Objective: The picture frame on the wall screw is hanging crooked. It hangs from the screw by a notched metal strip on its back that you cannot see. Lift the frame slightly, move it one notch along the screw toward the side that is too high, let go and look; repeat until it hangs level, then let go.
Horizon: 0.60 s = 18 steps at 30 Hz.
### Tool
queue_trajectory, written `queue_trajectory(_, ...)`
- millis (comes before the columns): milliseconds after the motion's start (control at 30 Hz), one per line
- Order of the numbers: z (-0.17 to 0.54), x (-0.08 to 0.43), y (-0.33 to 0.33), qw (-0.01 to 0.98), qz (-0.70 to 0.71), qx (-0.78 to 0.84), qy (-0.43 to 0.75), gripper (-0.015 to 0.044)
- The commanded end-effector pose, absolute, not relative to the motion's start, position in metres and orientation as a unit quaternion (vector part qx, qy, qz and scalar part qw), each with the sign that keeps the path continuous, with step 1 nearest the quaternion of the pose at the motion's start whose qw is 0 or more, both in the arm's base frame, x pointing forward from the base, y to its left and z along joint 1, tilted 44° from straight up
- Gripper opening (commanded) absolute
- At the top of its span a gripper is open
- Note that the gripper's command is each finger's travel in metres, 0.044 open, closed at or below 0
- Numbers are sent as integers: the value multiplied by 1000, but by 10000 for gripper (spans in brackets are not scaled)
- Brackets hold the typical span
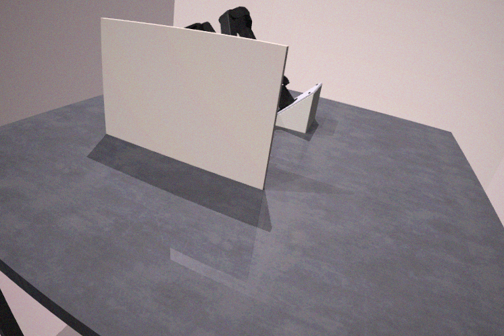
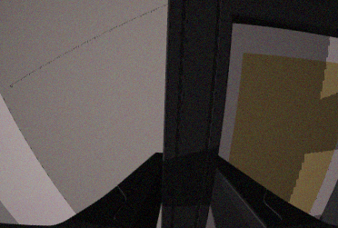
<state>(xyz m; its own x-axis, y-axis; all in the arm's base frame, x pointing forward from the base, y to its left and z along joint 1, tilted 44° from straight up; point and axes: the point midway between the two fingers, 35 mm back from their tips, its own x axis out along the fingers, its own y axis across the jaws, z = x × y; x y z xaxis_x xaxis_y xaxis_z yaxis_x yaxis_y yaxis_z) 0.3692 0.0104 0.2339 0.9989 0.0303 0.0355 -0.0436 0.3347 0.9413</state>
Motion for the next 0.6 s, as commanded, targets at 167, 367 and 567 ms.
queue_trajectory(167, 236, 369, 12, 816, 26, 577, -8, 0)
queue_trajectory(367, 236, 369, 13, 816, 26, 577, -8, 0)
queue_trajectory(567, 235, 369, 13, 816, 26, 577, -8, 0)
